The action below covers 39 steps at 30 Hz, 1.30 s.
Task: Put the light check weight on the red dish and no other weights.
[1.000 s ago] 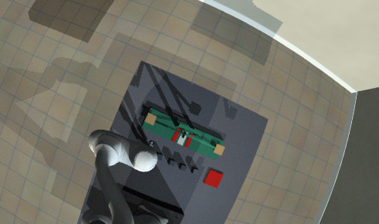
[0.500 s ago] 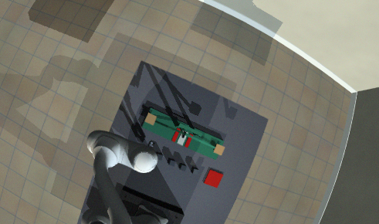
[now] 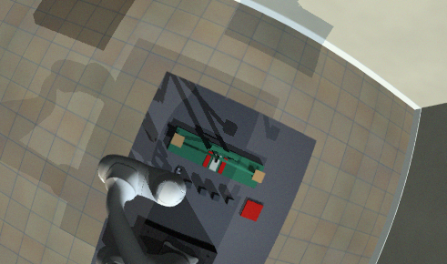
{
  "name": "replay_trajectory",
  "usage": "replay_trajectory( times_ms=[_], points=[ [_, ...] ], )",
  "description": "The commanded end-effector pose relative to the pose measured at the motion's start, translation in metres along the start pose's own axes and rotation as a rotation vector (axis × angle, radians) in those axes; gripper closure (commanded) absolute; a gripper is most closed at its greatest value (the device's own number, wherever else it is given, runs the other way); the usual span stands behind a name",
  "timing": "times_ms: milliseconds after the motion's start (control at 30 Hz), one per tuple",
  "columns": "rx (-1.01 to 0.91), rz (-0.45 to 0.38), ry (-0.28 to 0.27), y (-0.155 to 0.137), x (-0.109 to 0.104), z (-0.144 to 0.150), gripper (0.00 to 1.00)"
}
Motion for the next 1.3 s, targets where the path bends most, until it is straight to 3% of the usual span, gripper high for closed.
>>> replay_trajectory(
  times_ms=[0,600,900,1267],
  points=[
    [0.0,0.0,0.0,0.0,0.0,0.0,0.76],
    [-0.103,0.0,0.0,-0.003,-0.006,0.001,0.76],
    [-0.103,0.0,0.0,-0.035,-0.068,0.012,0.76],
    [-0.103,0.0,0.0,-0.046,-0.091,0.017,0.76]
  ],
)
Point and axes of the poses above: the point where the finger pads meet when closed, its own x axis out along the fingers, its own z axis across the jaws, y = z × x, the point moved 3 cm from there along -x, back along the fingers, and after that the axes turned 7 degrees about x, right-handed, at the moved point
